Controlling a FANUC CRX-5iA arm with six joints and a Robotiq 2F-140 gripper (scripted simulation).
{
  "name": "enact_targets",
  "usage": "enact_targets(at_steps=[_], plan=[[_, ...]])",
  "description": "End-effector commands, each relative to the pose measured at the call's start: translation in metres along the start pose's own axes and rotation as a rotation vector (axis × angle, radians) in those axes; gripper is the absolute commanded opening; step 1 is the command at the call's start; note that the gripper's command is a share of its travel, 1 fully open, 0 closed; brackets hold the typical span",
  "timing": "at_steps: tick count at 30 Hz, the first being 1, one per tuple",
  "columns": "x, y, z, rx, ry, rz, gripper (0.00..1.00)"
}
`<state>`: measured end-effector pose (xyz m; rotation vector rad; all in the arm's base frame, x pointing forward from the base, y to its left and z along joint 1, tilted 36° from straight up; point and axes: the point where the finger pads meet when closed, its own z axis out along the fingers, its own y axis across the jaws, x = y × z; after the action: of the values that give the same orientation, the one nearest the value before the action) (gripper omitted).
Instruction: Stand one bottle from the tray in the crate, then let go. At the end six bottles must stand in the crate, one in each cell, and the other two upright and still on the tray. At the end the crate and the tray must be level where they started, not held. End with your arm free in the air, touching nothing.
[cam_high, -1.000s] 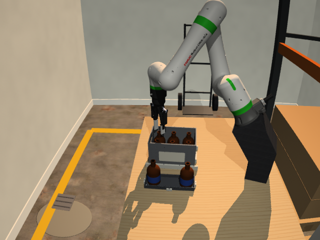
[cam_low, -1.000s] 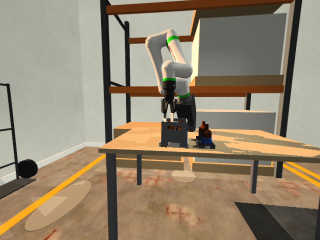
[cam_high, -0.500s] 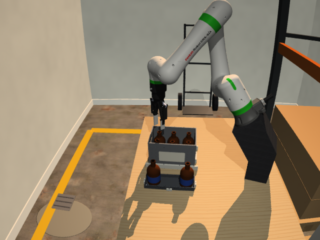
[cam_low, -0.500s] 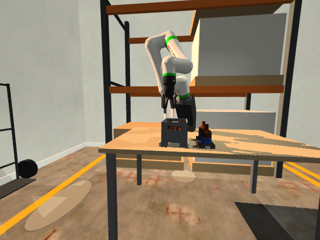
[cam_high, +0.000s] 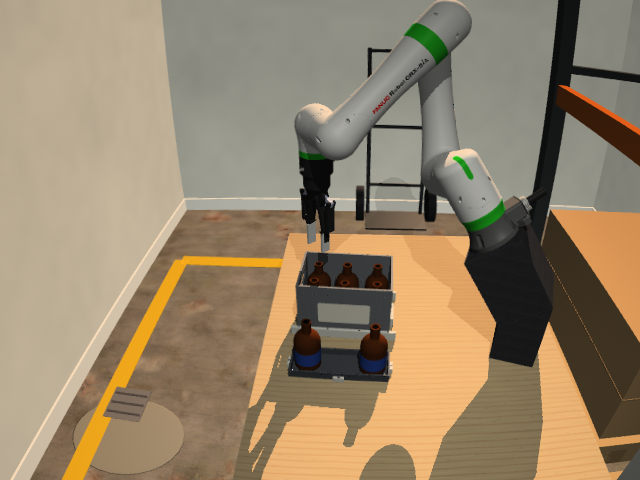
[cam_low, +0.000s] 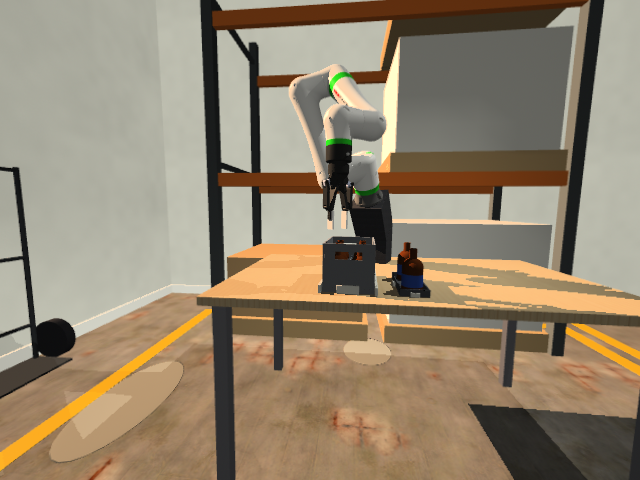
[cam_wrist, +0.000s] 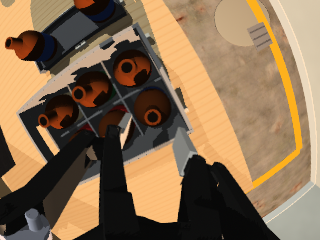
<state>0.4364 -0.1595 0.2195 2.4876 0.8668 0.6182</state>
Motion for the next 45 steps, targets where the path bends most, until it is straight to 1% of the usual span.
enact_targets(at_steps=[1,7,8,45], plan=[[0.0002,0.0001,-0.0029,0.0,0.0,0.0,0.38],[0.0002,0.0001,-0.0037,0.0,0.0,0.0,0.38],[0.0002,0.0001,-0.0037,0.0,0.0,0.0,0.0],[0.0002,0.0001,-0.0037,0.0,0.0,0.0,0.0]])
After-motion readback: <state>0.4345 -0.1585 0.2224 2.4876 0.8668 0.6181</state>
